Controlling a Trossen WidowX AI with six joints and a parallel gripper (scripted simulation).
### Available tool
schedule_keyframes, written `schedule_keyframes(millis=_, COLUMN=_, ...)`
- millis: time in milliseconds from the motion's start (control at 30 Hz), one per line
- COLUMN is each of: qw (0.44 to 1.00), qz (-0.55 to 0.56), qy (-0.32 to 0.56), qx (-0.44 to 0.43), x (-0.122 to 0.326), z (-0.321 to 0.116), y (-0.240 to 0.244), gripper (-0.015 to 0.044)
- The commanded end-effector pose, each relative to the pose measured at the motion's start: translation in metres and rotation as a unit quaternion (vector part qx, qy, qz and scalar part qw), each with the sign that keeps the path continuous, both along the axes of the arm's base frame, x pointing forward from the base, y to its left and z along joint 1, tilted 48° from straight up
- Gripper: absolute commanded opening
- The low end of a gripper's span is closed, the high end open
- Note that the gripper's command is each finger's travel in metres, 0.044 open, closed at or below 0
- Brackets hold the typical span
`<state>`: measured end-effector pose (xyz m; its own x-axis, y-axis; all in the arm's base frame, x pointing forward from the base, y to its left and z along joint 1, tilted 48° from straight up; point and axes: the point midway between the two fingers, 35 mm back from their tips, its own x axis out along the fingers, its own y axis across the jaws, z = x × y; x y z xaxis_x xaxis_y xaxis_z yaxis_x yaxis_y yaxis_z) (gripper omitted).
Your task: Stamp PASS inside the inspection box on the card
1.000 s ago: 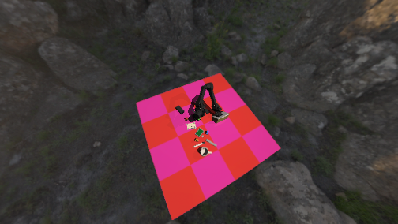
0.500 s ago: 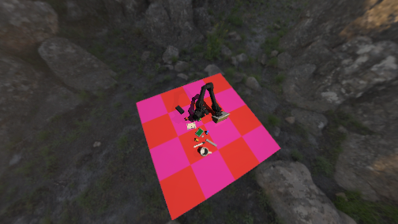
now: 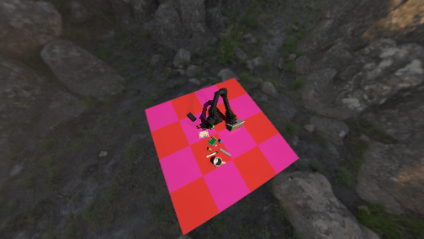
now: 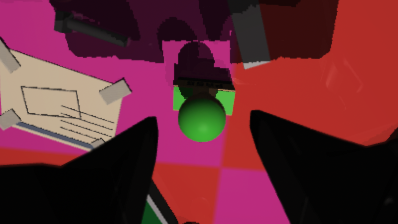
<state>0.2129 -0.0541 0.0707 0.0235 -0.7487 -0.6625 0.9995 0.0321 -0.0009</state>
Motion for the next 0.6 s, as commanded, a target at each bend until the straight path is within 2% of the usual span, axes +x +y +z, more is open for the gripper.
schedule_keyframes(millis=0, qw=1.0, qz=0.017, qy=0.001, qx=0.007, x=0.009, z=0.02, y=0.025, gripper=0.0252)
schedule_keyframes(millis=200, qw=0.999, qz=0.051, qy=0.019, qx=0.005, x=0.009, z=0.074, y=0.081, gripper=0.0252)
schedule_keyframes(millis=567, qw=0.998, qz=0.052, qy=0.019, qx=0.005, x=0.009, z=0.076, y=0.083, gripper=0.0252)
